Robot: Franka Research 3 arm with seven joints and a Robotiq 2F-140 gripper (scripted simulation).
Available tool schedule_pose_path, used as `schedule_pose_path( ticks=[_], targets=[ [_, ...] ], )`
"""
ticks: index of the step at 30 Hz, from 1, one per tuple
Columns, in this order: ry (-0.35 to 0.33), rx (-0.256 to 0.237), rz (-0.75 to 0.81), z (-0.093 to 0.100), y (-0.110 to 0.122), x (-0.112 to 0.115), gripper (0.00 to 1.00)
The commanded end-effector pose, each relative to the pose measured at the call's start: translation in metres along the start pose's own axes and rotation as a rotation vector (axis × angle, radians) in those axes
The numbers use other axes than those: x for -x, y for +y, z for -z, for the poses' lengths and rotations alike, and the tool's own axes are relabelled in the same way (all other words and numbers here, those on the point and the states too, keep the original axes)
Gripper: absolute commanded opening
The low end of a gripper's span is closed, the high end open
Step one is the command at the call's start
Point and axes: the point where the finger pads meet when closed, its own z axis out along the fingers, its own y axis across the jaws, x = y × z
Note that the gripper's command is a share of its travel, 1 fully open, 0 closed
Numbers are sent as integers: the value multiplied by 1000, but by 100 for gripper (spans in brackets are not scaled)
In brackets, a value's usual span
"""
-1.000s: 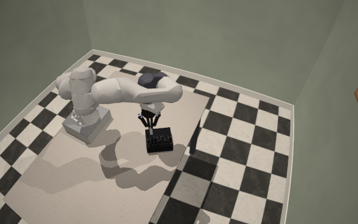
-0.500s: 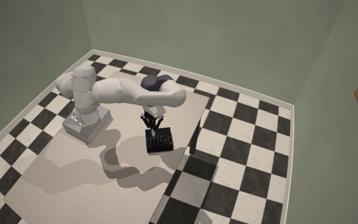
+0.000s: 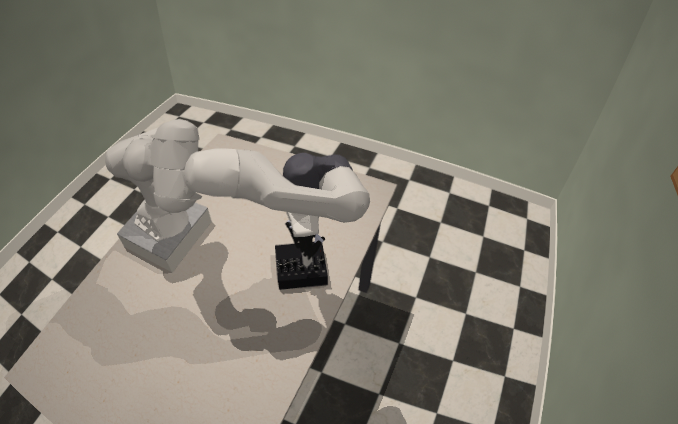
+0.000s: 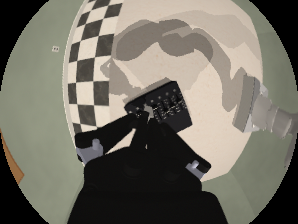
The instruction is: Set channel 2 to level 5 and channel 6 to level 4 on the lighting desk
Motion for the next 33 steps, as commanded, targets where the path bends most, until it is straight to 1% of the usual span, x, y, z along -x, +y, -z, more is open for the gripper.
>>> schedule_pose_path(
  ticks=[1, 5, 8, 10, 11, 25, 27, 28, 33],
  targets=[
    [4, -4, -279, -2, -12, 4, 0],
    [-2, -12, -420, -2, -23, 5, 0],
    [-6, -14, -521, -2, -28, 6, 0],
    [-6, -14, -521, -2, -28, 6, 0],
    [-8, -12, -606, -2, -29, 6, 0],
    [4, 8, -1037, -2, -30, 6, 0],
    [4, 8, -1037, -2, -30, 6, 0],
    [6, 12, -1116, -2, -30, 6, 0],
    [12, 16, -1267, -2, -30, 6, 0]
  ],
)
